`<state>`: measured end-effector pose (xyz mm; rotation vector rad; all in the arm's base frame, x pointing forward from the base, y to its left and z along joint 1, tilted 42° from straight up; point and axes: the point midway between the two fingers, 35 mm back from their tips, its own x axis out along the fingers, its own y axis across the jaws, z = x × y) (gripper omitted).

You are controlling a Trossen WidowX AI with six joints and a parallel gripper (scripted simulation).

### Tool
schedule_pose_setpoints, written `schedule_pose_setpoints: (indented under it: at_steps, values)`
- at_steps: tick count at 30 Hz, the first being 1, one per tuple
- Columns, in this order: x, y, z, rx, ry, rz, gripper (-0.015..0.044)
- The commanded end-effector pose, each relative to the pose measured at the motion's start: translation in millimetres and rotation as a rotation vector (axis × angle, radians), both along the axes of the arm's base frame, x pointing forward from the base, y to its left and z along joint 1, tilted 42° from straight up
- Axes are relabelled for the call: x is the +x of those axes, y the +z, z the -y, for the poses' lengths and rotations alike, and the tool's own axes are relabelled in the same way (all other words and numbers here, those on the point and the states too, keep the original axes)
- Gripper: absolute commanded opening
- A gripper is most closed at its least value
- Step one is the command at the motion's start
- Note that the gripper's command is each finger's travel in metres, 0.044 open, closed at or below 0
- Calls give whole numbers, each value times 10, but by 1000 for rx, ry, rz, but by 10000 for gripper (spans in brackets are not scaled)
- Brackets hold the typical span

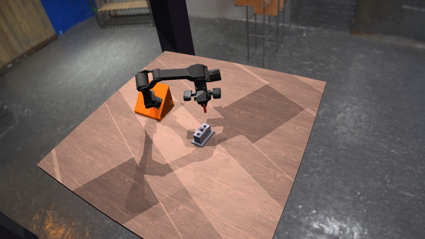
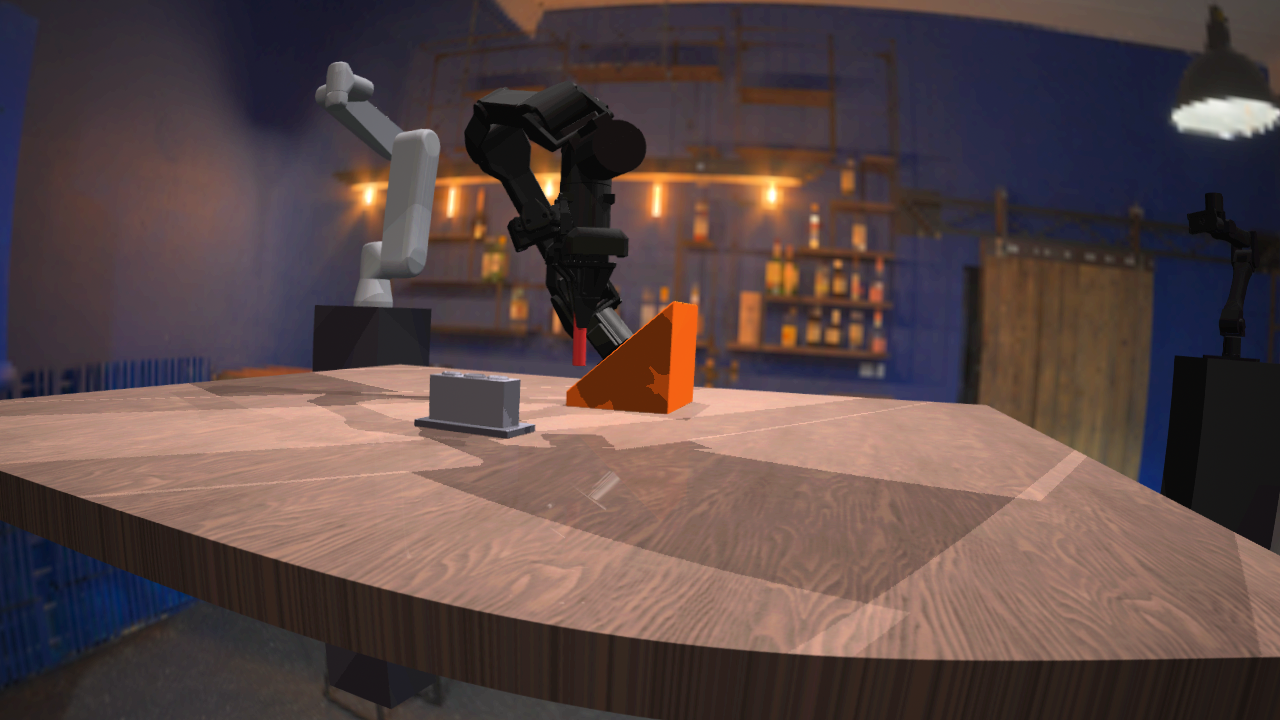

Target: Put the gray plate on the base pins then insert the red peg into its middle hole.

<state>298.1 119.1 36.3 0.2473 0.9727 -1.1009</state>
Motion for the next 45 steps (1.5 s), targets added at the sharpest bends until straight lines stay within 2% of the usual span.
schedule_pose_setpoints:
  at_steps: [1, 33, 45]
  values:
    - [81, 90, 57, 3, 4, 8, 0]
    - [453, 692, 748, -25, -4, 19, 0]
    - [473, 703, 761, -26, -5, 20, 0]
